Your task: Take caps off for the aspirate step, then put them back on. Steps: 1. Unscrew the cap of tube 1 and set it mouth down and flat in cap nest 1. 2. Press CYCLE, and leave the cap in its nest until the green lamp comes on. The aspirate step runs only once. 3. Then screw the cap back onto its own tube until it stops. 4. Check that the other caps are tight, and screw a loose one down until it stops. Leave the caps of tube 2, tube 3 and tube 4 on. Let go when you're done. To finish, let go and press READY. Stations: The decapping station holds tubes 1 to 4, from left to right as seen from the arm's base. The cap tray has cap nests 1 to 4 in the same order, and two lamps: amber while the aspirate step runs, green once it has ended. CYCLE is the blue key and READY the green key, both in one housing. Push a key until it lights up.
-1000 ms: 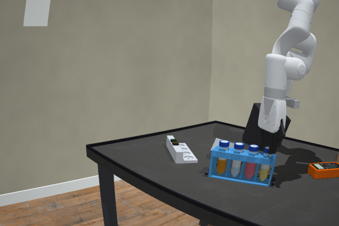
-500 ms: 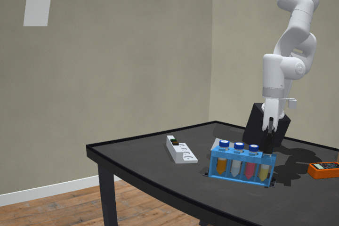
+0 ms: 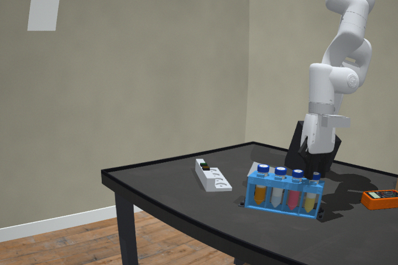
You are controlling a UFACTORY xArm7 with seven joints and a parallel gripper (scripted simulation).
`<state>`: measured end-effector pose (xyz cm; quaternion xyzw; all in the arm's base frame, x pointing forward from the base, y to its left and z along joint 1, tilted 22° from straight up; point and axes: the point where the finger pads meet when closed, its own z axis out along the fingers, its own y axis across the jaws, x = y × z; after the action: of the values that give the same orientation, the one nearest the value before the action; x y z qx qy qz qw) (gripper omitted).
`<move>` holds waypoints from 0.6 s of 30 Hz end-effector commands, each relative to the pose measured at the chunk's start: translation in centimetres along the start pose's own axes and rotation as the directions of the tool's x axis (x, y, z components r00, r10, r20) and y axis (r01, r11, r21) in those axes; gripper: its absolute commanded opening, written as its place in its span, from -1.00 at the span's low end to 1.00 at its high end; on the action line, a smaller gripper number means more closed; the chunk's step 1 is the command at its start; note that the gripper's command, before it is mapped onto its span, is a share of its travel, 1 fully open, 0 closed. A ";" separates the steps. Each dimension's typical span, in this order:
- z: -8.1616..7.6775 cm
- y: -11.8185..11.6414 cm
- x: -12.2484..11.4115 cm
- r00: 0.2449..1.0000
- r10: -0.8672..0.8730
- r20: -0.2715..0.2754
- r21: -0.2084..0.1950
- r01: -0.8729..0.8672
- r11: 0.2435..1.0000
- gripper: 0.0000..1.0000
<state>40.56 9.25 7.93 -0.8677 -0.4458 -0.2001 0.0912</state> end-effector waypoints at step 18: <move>-0.1 0.1 0.1 0.998 0.021 0.052 0.008 -0.021 1.000 -1.00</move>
<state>40.58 9.26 7.98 -0.8769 -0.4402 -0.1728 0.0859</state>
